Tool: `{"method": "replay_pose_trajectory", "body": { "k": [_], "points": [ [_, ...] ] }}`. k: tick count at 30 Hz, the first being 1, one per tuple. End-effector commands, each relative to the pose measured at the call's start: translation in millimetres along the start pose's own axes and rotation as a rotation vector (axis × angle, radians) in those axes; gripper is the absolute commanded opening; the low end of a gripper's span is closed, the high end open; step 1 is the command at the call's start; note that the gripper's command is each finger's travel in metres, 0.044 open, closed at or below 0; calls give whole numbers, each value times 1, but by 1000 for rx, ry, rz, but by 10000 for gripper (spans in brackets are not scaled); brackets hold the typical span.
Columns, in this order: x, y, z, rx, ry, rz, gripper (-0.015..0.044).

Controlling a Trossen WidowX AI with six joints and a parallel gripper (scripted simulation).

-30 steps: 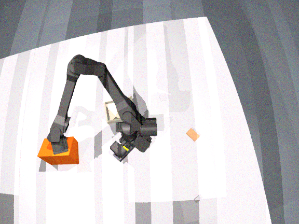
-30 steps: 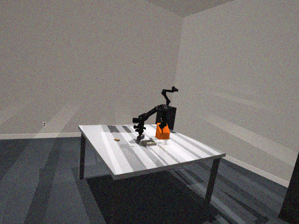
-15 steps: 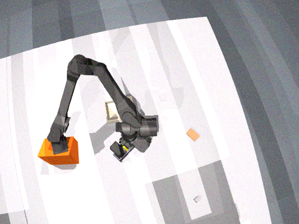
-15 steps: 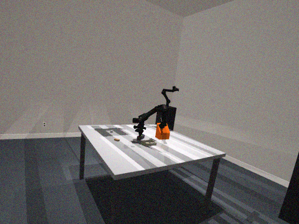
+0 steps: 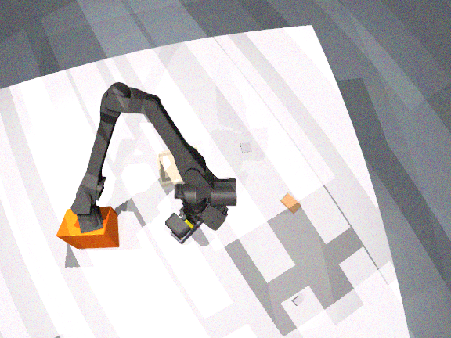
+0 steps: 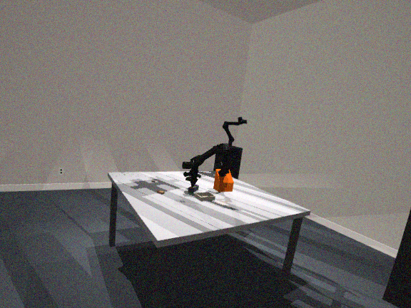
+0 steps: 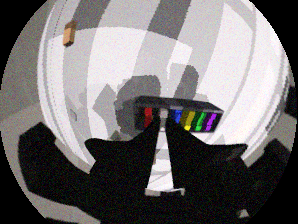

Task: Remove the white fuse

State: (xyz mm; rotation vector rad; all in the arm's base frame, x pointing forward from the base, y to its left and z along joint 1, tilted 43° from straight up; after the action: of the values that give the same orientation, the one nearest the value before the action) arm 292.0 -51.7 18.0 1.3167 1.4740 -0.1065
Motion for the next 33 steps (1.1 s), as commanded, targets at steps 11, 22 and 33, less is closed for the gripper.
{"method": "replay_pose_trajectory", "body": {
  "k": [11,22,33],
  "points": [
    [-8,1,1,-6,-3,1,0],
    [-13,1,1,-5,-3,1,0],
    [-19,1,1,-4,-3,1,0]
  ]
}}
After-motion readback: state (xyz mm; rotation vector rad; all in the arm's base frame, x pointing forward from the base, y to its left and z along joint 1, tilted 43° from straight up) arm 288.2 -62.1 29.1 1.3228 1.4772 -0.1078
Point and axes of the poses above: the point midway between the two fingers, 35 mm back from their tips, its own x axis out along the fingers, its own y axis across the jaws, z = x × y, the point moved 6 cm from there along -x, back along the fingers, and after that the axes turned 11 degrees about -x, right-handed, at the moved point
